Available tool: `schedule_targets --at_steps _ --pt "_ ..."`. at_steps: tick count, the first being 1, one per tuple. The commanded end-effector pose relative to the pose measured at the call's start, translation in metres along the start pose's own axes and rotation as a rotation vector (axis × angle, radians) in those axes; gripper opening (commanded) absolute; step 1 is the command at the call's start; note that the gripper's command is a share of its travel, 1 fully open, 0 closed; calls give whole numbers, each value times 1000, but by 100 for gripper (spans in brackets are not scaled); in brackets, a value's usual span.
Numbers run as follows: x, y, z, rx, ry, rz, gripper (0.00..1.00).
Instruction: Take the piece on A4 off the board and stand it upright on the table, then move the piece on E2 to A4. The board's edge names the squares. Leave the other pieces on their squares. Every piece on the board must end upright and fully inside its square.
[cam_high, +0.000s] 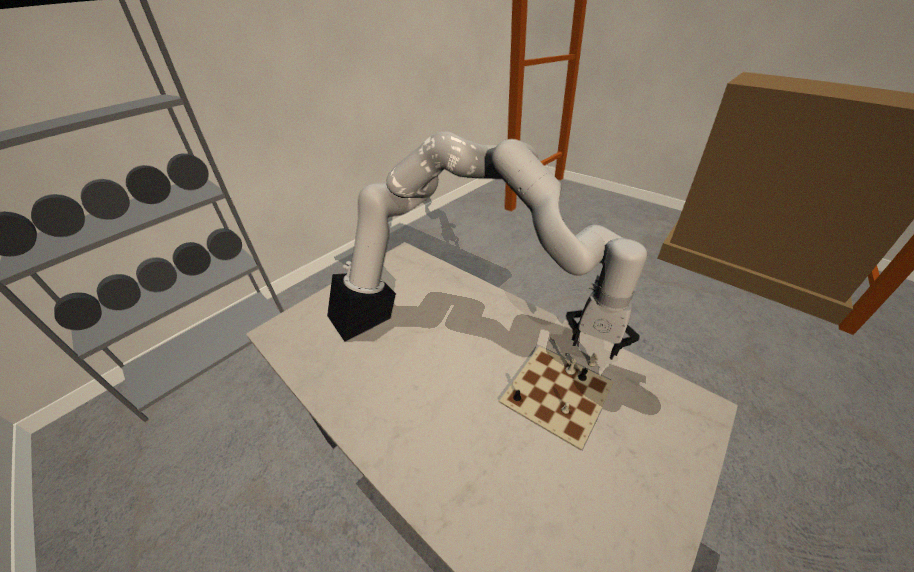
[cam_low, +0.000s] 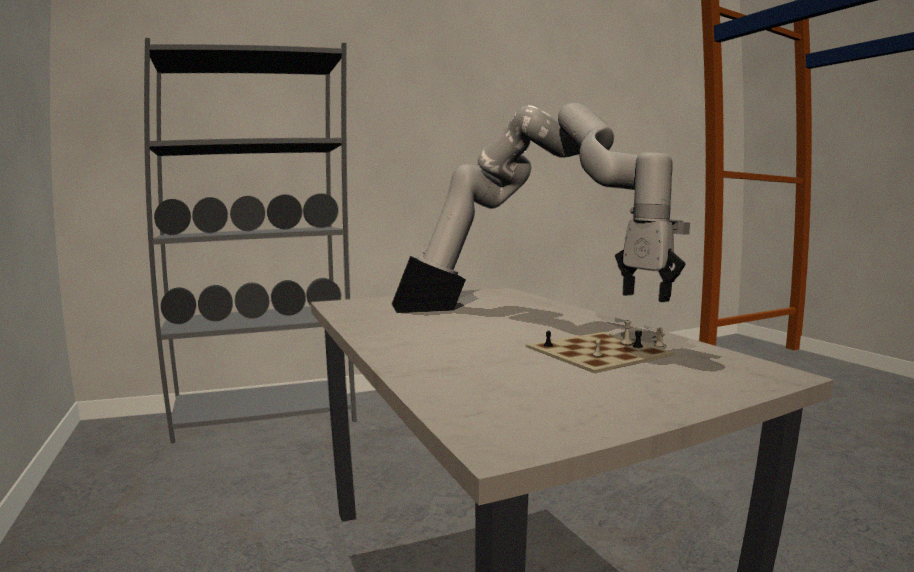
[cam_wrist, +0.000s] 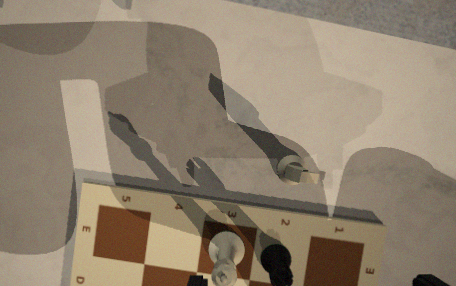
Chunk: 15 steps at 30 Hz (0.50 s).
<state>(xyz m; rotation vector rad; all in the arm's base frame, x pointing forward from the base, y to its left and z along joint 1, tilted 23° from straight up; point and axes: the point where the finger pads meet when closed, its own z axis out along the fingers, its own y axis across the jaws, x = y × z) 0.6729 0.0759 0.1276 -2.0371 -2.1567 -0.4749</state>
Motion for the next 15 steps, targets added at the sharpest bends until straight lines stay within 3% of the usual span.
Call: schedule_targets --at_steps 1,10,12,13,15 --pt "-7 0 -2 -19 19 -279 100" --pt "-14 -2 -1 -29 21 -782 100" --pt "-14 -2 -1 -29 21 -782 100" --pt "-15 -2 -1 -41 33 -929 100" --pt "-15 -2 -1 -41 32 -959 100"
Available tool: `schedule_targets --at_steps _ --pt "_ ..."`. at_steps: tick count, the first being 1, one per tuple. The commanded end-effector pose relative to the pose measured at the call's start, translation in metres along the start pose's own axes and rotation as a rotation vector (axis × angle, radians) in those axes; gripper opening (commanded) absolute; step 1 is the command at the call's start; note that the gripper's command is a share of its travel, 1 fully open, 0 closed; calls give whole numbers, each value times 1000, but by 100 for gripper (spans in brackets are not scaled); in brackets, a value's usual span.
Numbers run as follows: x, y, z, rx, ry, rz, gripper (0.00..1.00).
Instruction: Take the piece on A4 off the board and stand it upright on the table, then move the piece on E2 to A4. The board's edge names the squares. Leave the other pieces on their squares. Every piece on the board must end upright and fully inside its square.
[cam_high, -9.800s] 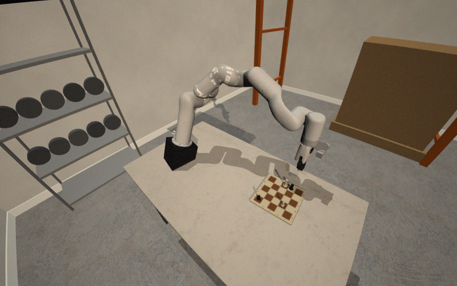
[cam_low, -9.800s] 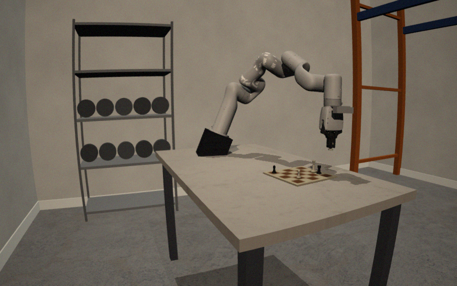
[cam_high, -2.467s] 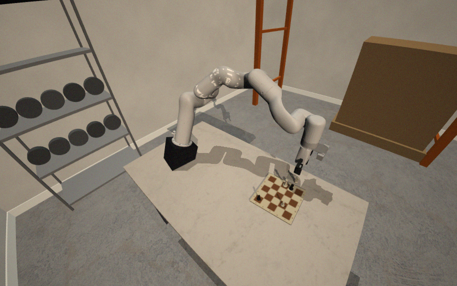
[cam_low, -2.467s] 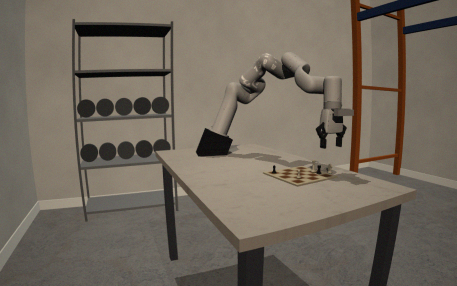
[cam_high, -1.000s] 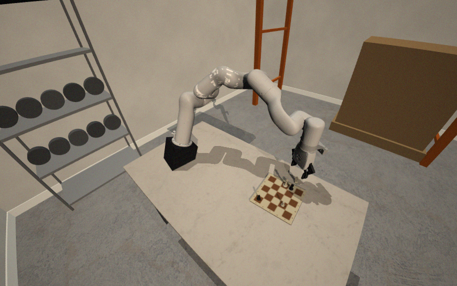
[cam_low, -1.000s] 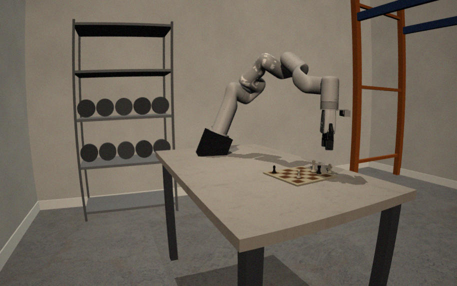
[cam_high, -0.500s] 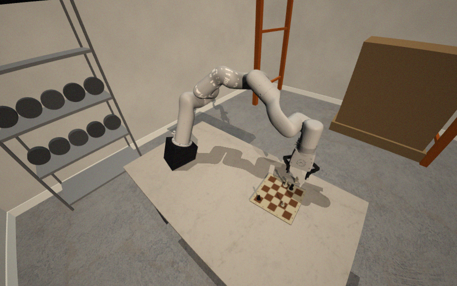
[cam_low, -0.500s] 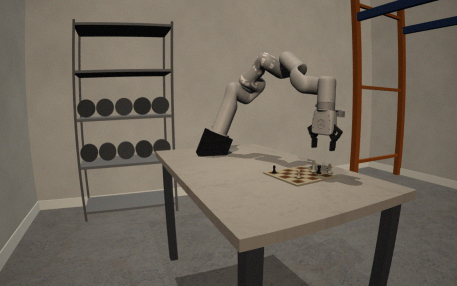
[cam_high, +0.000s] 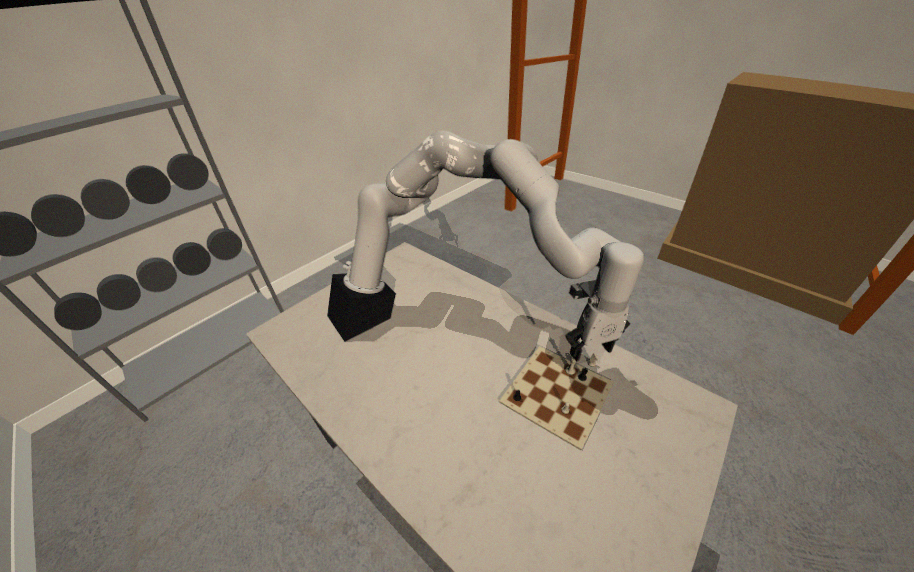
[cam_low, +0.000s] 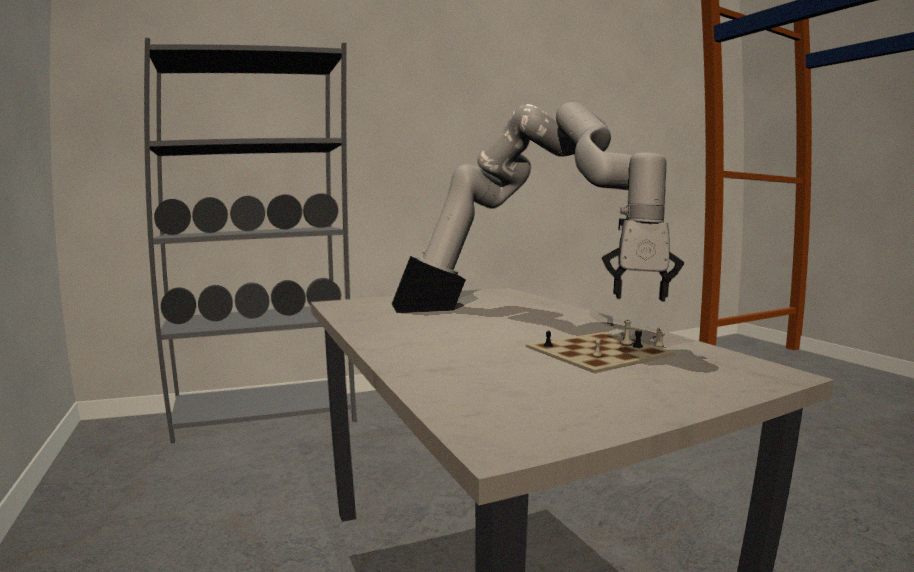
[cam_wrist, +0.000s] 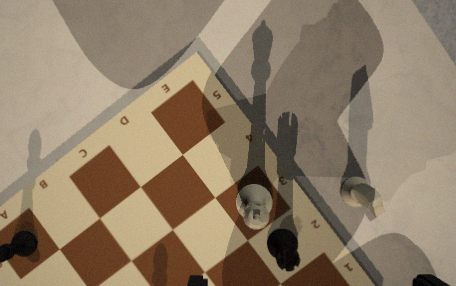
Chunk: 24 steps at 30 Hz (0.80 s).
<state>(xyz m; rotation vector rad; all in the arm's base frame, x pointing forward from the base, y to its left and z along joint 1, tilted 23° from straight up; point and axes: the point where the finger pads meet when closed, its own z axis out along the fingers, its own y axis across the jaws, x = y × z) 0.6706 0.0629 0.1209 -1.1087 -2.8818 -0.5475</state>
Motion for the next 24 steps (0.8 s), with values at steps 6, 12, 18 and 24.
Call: schedule_targets --at_steps 6,12,18,24 --pt "-2 0 -2 -43 13 -209 100" --pt "-2 0 -2 -43 13 -209 39" --pt "-2 0 -2 -43 13 -209 39" --pt "-2 0 -2 -43 13 -209 39"
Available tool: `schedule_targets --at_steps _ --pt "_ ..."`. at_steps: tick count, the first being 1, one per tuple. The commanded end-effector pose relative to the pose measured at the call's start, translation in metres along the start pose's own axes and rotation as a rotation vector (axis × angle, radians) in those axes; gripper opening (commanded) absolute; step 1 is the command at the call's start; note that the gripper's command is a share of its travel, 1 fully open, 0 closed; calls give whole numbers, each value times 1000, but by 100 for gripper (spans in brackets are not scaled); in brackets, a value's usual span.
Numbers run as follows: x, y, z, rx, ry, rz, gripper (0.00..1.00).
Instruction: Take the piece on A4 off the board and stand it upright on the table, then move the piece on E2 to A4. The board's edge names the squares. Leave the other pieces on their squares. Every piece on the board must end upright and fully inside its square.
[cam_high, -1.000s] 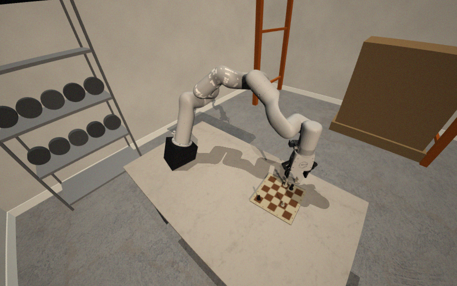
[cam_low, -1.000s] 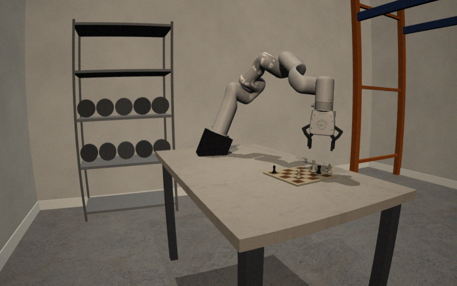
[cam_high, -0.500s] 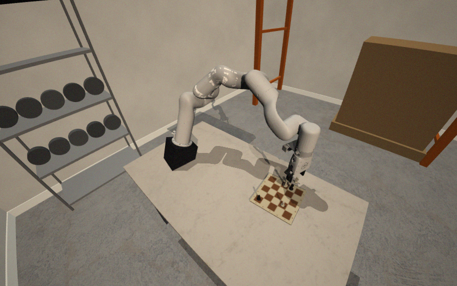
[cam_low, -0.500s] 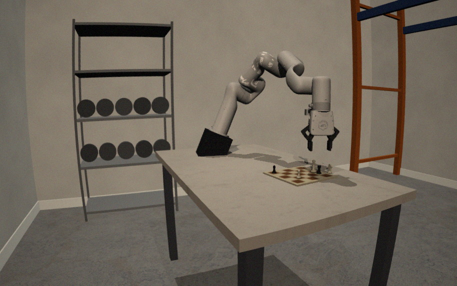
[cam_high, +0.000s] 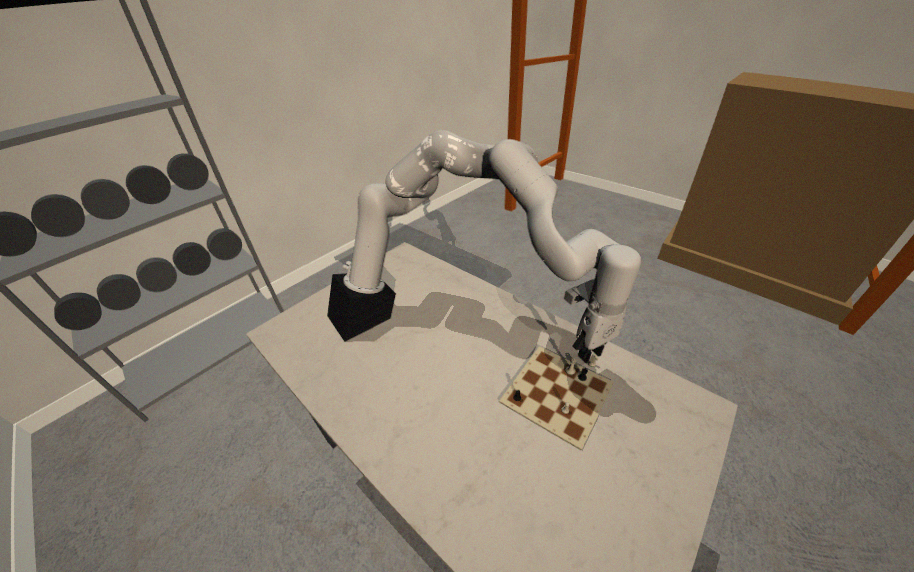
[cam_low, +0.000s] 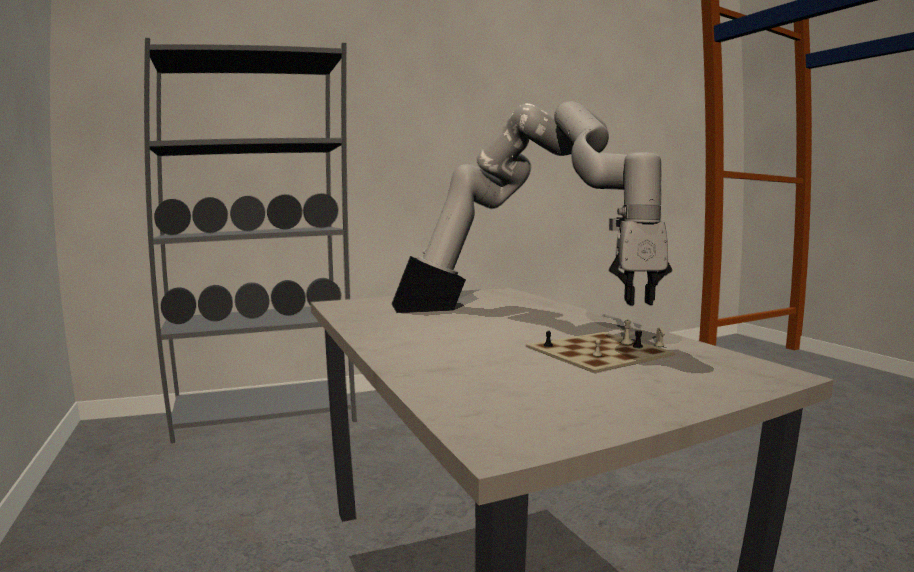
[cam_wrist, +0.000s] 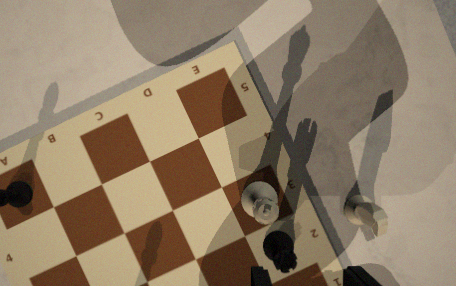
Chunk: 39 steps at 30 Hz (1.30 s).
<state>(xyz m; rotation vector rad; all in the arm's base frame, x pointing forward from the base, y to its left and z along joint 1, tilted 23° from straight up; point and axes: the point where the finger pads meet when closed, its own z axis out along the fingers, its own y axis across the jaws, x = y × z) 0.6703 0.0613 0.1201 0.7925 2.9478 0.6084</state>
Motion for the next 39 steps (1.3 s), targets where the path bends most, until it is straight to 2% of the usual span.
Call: schedule_targets --at_steps 1,26,39 --pt "-1 1 -3 -2 -5 -1 39" --pt "-1 1 -2 -3 -5 -1 39" --pt "-1 1 8 -3 -5 -1 39"
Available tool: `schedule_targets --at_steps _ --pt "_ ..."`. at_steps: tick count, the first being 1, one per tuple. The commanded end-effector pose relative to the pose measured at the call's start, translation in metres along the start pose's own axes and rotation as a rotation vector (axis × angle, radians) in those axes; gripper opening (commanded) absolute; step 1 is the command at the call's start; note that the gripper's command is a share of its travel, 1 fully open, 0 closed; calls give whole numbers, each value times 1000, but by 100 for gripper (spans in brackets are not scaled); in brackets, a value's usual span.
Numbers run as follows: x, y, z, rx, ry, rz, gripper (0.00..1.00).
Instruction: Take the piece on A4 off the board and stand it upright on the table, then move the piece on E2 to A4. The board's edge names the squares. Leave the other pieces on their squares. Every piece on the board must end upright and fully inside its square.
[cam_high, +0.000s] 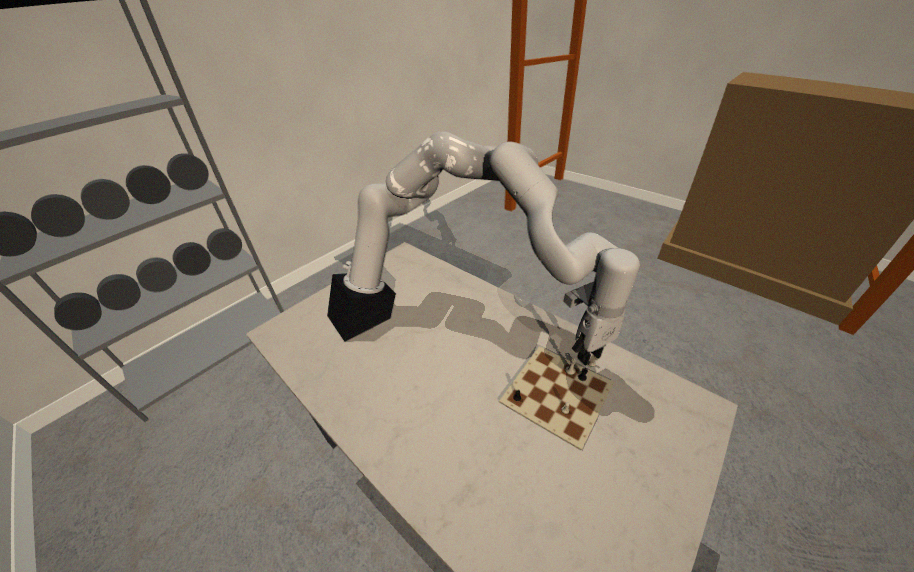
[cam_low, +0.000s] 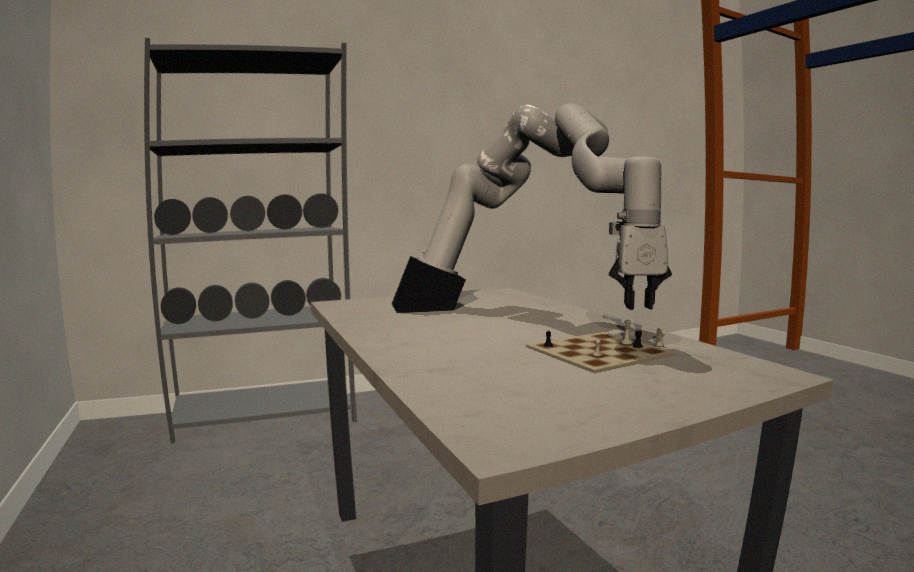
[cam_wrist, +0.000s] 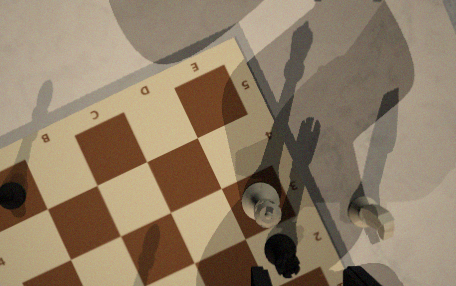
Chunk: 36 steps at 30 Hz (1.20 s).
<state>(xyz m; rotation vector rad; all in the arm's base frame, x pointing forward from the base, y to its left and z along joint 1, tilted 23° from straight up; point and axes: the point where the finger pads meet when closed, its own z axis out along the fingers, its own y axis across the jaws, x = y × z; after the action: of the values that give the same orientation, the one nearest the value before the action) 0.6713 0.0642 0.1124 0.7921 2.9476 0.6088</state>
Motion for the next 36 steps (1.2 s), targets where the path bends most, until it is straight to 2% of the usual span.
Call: schedule_targets --at_steps 1,17,36 --pt "-1 1 0 -3 -5 -1 39" --pt "-1 1 24 -3 -5 -1 39" --pt "-1 1 39 -3 -5 -1 39"
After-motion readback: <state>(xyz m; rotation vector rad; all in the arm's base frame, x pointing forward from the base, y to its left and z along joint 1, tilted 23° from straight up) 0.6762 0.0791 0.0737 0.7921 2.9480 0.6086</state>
